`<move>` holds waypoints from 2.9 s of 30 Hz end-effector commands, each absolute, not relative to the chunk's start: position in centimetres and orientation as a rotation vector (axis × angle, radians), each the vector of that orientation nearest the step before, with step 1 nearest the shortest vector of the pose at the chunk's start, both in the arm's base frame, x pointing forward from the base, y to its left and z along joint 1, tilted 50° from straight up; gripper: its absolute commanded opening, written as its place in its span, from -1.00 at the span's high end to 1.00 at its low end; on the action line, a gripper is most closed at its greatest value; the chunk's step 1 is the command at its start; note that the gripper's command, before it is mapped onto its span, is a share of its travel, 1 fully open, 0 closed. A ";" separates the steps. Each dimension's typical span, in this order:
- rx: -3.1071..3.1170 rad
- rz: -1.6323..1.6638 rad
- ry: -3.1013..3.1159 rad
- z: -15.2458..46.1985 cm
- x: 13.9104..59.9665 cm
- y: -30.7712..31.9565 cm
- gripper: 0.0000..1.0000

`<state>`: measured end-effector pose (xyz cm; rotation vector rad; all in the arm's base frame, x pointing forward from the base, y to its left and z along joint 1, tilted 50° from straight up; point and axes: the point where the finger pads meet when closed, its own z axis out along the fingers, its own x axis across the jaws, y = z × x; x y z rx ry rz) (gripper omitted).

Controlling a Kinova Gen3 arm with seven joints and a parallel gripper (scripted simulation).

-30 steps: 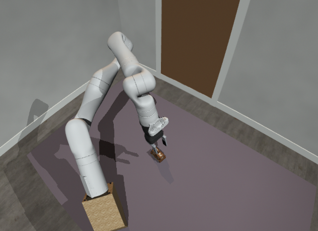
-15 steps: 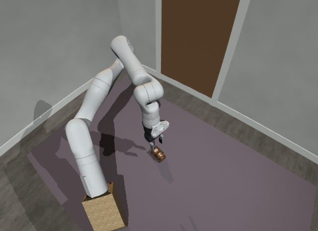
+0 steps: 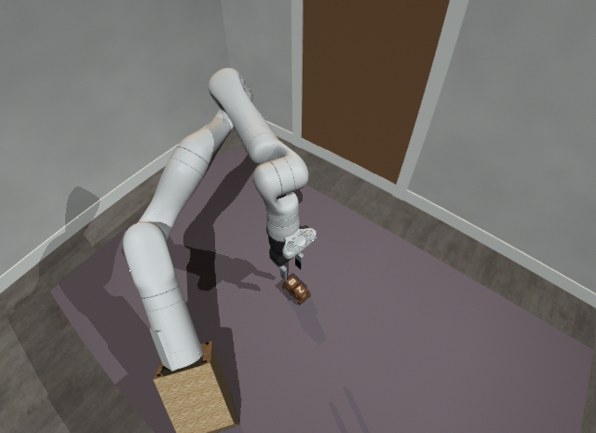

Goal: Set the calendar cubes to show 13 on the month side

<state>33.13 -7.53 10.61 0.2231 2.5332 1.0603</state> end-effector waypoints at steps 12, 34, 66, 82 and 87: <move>0.224 1.059 2.533 10.6 33.1 -7.6 -0.80; 0.224 1.059 2.533 10.6 33.1 -7.6 -0.80; 0.224 1.059 2.533 9.0 34.2 -5.9 -0.80; 0.224 1.059 2.533 7.7 35.1 -4.6 -0.80; 0.224 1.059 2.533 7.5 35.2 -4.4 -0.80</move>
